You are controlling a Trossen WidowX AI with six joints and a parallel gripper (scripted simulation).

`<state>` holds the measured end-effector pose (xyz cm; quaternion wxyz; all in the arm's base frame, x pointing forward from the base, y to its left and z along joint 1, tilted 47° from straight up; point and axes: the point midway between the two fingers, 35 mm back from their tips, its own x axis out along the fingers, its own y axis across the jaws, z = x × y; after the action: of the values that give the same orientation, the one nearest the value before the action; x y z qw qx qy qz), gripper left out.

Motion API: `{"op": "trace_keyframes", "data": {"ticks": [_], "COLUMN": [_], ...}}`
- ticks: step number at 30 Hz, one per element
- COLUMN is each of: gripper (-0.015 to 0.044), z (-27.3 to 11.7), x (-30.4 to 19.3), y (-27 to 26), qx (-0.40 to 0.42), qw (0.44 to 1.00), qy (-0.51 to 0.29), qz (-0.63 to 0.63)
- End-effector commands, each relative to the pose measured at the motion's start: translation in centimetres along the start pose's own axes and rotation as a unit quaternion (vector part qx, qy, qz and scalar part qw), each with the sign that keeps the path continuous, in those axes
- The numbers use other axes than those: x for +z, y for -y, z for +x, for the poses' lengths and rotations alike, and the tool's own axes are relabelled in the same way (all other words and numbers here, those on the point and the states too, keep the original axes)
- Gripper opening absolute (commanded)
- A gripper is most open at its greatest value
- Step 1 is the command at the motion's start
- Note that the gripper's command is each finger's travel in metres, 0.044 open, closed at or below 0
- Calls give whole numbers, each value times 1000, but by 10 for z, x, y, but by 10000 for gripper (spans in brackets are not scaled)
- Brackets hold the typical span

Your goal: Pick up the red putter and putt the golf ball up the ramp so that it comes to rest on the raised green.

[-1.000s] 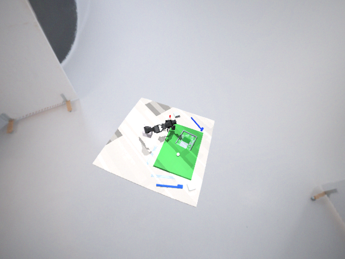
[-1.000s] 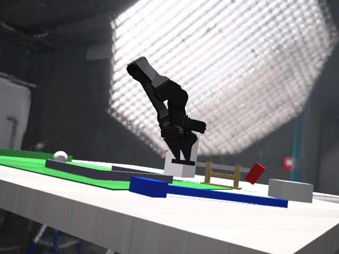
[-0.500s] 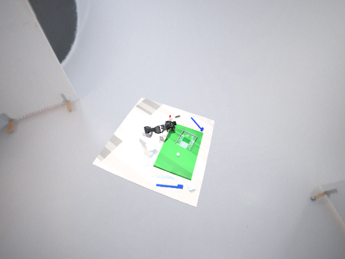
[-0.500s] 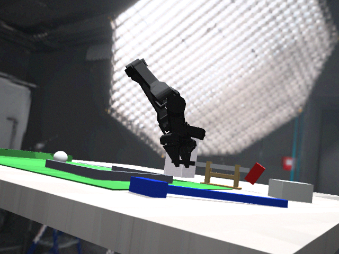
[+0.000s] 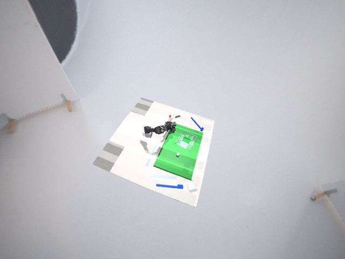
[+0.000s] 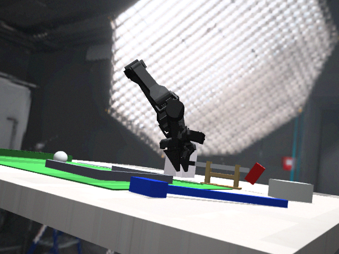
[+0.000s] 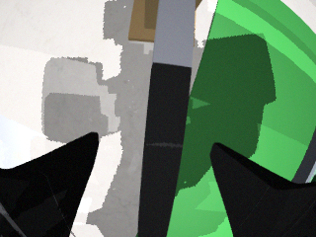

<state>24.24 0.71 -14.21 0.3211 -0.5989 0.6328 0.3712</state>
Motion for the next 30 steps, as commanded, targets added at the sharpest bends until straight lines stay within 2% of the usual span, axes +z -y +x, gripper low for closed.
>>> {"op": "trace_keyframes", "data": {"ticks": [1, 9, 16, 19, 30], "gripper": [256, 46, 0, 0, 0], "z": [-1, -1, -1, -7, -79], "x": [0, 0, 0, 2, 24], "y": [1, 1, 1, 2, 3], "qx": [-1, -1, -1, -1, -1], "qw": [1000, 1000, 1000, 1000, 1000], "qy": [0, 0, 0, 1, 3], "qz": [1, 1, 1, 1, 0]}}
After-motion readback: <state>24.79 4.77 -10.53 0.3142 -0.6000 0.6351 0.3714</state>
